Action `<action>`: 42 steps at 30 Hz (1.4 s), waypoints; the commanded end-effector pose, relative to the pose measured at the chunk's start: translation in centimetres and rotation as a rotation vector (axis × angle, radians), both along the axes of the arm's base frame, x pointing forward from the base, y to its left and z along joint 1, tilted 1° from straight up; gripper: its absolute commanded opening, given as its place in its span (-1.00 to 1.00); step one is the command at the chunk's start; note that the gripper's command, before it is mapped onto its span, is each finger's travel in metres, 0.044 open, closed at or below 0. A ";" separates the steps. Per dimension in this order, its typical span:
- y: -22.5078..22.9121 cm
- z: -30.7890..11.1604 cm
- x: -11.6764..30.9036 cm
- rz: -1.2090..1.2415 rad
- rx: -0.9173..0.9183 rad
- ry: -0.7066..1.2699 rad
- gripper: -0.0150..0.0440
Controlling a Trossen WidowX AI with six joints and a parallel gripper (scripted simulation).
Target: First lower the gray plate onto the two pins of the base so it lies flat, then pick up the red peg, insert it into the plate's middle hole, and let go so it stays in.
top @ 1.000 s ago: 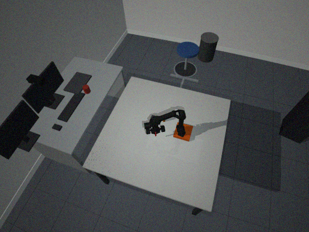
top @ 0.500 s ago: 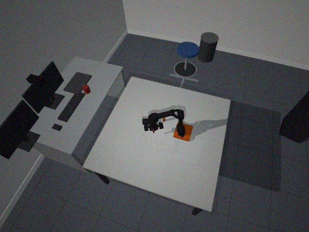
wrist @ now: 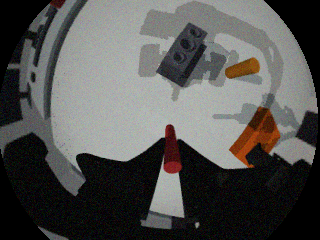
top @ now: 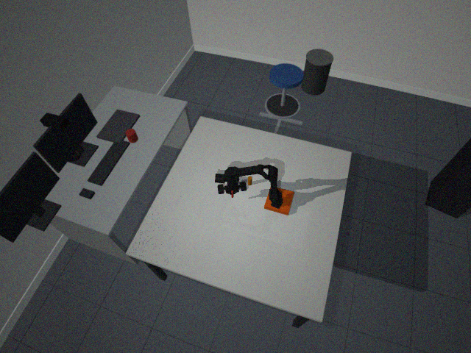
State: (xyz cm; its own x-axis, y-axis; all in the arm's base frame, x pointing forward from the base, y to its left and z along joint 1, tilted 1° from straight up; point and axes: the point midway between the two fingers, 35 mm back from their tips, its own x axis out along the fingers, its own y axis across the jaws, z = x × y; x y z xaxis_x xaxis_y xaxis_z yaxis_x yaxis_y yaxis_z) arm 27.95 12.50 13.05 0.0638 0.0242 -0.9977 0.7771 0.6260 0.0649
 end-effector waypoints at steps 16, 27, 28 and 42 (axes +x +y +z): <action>-4.3 0.0 3.9 0.001 -0.007 0.006 -0.49; -7.2 0.1 5.8 0.002 -0.010 0.005 -0.49; -7.5 0.1 5.9 0.002 -0.011 0.005 -0.49; -11.6 0.0 7.7 0.003 -0.015 0.005 -0.49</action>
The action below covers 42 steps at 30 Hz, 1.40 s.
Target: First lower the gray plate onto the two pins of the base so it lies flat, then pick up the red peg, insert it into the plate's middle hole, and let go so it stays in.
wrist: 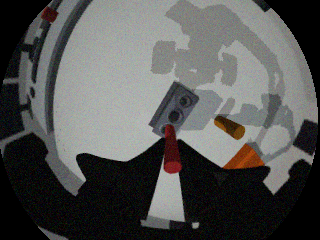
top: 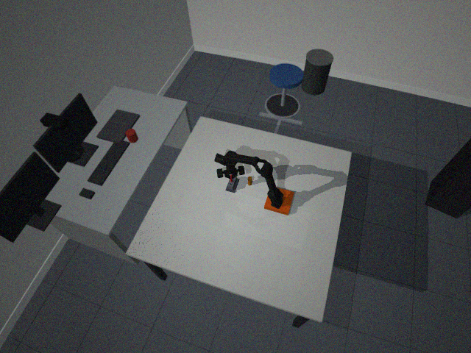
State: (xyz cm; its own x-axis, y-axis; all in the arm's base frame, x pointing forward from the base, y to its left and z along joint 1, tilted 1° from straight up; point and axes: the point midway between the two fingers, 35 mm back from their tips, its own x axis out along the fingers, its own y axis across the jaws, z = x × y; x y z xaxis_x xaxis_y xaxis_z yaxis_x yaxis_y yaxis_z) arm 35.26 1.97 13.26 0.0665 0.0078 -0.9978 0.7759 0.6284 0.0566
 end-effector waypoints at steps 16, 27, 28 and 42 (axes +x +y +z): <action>-1.8 -0.2 0.7 0.001 0.000 0.007 -0.49; -1.9 -0.2 0.7 0.001 0.000 0.007 -0.49; -1.9 -0.2 0.6 0.001 0.000 0.007 -0.49; -1.9 -0.2 0.6 0.001 0.000 0.007 -0.49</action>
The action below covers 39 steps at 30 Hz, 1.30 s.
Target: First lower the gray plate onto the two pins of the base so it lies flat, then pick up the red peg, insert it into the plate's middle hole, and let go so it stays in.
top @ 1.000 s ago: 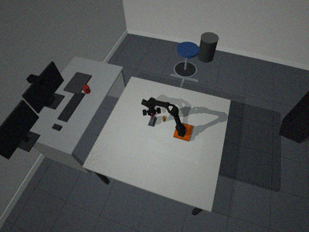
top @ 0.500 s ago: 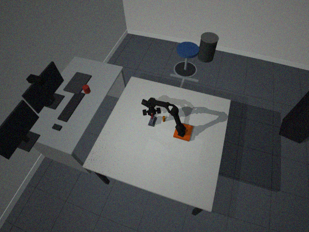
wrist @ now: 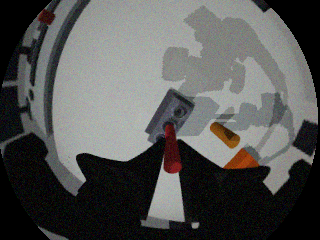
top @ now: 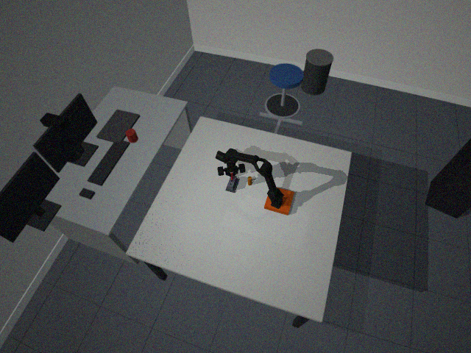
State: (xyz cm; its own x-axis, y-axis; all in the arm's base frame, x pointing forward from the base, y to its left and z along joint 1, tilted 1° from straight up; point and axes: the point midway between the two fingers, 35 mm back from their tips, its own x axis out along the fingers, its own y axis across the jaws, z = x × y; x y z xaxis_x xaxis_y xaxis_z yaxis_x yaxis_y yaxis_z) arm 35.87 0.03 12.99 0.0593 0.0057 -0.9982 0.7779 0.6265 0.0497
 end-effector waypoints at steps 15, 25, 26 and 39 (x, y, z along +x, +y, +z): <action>0.0 -0.4 0.0 0.001 0.000 0.000 -0.49; 0.1 -1.7 0.0 0.004 0.002 0.000 -0.49; 0.1 -1.7 0.0 0.004 0.002 0.000 -0.49; 0.0 -1.4 0.0 0.001 0.000 -0.001 -0.49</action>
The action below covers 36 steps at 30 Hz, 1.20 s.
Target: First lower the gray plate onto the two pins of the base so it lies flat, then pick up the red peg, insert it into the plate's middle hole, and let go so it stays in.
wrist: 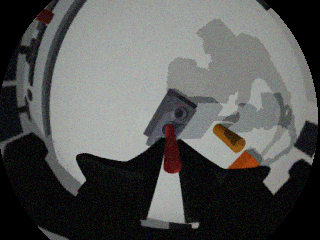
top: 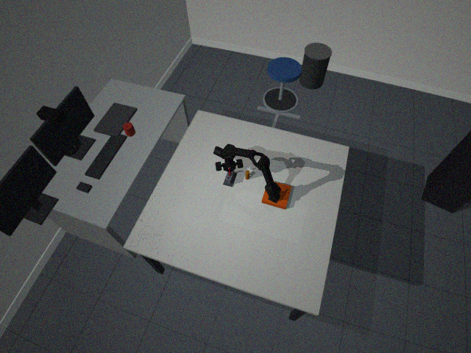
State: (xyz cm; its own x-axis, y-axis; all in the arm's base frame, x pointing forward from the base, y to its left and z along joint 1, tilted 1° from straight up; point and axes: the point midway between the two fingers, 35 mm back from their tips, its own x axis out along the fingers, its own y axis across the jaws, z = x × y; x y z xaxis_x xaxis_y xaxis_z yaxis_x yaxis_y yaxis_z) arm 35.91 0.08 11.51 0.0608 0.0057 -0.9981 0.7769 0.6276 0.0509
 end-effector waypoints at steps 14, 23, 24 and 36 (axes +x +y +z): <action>0.1 -0.2 0.0 -0.001 0.000 0.001 -0.49; 0.0 -0.3 0.0 -0.001 0.000 0.001 -0.49; 0.0 -0.3 0.0 -0.001 0.000 0.001 -0.49; 0.1 -0.2 0.0 0.002 0.000 0.000 -0.49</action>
